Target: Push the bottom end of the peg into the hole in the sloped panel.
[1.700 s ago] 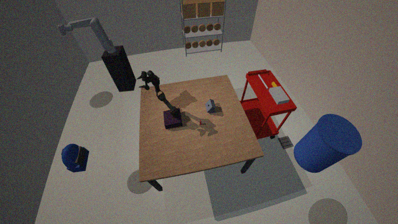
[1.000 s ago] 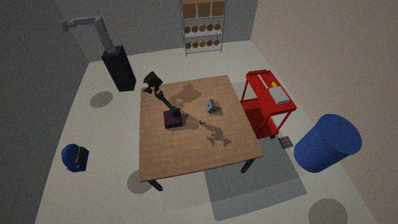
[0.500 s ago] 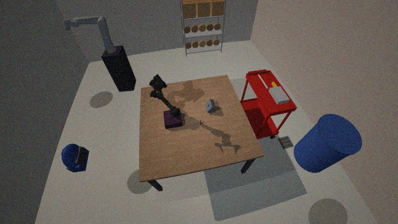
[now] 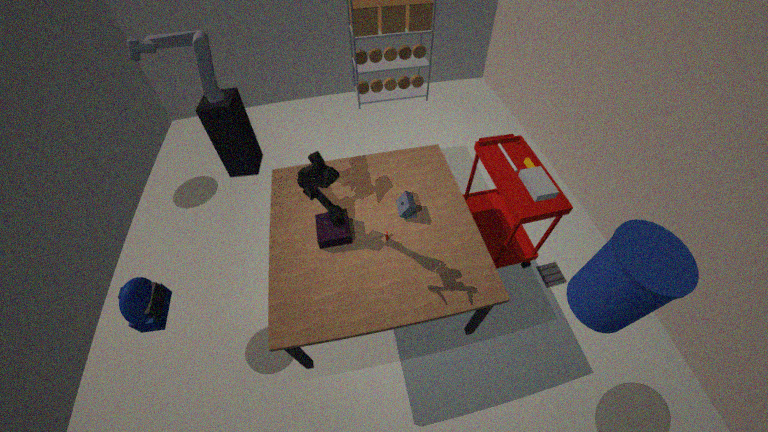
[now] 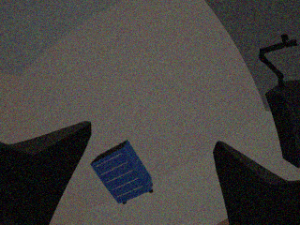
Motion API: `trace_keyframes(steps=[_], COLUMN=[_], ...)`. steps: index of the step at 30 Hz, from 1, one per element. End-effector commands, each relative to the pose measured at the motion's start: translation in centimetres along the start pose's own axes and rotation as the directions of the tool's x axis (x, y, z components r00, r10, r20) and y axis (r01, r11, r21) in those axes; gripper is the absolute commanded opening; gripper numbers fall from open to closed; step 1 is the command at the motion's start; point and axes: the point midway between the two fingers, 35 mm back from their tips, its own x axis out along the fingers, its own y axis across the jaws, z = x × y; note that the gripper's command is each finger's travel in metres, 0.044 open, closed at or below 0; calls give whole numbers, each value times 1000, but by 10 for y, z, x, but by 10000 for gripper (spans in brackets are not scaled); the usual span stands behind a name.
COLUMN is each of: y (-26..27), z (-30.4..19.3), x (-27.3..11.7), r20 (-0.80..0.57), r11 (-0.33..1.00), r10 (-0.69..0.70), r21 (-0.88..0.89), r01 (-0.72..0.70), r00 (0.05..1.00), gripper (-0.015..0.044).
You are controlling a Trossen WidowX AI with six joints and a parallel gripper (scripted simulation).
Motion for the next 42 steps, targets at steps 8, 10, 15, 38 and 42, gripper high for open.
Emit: trace_keyframes(steps=[8, 10, 15, 38, 42], y=[31, 35, 46, 58, 55], z=[-86, -102, -142, -317, -345], x=[21, 23, 24, -16, -30], r20=[-233, -276, -381, -791, -841], r11=[981, 974, 951, 787, 755], r10=[65, 73, 86, 20, -12], r21=[-165, -189, -243, -365, -362], r01=[-106, -128, -189, -497, -547], r00=[970, 958, 921, 612, 541], gripper=[440, 440, 440, 440, 440])
